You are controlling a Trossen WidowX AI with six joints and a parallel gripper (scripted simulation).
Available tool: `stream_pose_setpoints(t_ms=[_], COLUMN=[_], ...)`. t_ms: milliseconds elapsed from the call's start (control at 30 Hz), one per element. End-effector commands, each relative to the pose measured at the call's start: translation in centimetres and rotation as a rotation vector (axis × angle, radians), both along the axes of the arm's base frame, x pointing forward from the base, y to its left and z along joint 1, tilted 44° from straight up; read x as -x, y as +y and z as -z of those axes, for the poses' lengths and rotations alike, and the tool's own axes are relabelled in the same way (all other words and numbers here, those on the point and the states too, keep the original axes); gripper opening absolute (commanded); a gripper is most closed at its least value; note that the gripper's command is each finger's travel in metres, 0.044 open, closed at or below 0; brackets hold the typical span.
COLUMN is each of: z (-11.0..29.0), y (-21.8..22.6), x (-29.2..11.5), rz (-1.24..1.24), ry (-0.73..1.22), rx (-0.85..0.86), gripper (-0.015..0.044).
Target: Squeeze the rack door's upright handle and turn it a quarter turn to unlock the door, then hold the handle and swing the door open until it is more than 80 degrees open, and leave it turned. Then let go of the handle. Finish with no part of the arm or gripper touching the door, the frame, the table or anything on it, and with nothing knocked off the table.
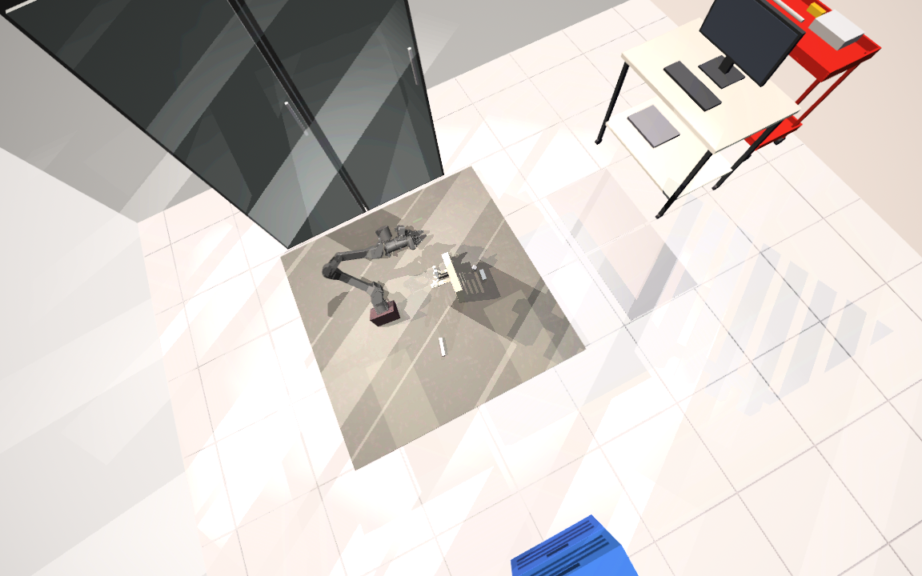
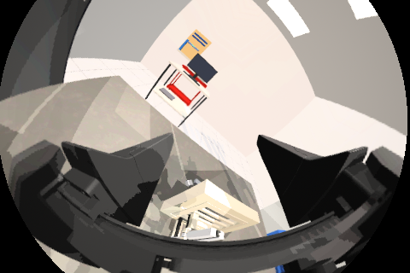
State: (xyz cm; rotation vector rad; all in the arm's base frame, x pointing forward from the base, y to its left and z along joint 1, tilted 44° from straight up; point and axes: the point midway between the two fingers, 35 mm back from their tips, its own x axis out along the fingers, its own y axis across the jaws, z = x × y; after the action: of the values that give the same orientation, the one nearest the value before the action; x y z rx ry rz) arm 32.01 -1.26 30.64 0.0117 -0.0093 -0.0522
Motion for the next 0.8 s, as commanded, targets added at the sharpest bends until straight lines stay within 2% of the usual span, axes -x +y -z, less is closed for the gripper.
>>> stream_pose_setpoints(t_ms=[0,133,767], z=[0.1,1.4,9.1], y=[0.0,-0.3,-2.5], x=[-0.1,-1.1,-4.1], rz=[-0.001,-0.016,-0.145], ry=[0.005,0.105,0.642], rx=[0.001,0.022,0.017], gripper=[0.0374,0.0281,0.0281])
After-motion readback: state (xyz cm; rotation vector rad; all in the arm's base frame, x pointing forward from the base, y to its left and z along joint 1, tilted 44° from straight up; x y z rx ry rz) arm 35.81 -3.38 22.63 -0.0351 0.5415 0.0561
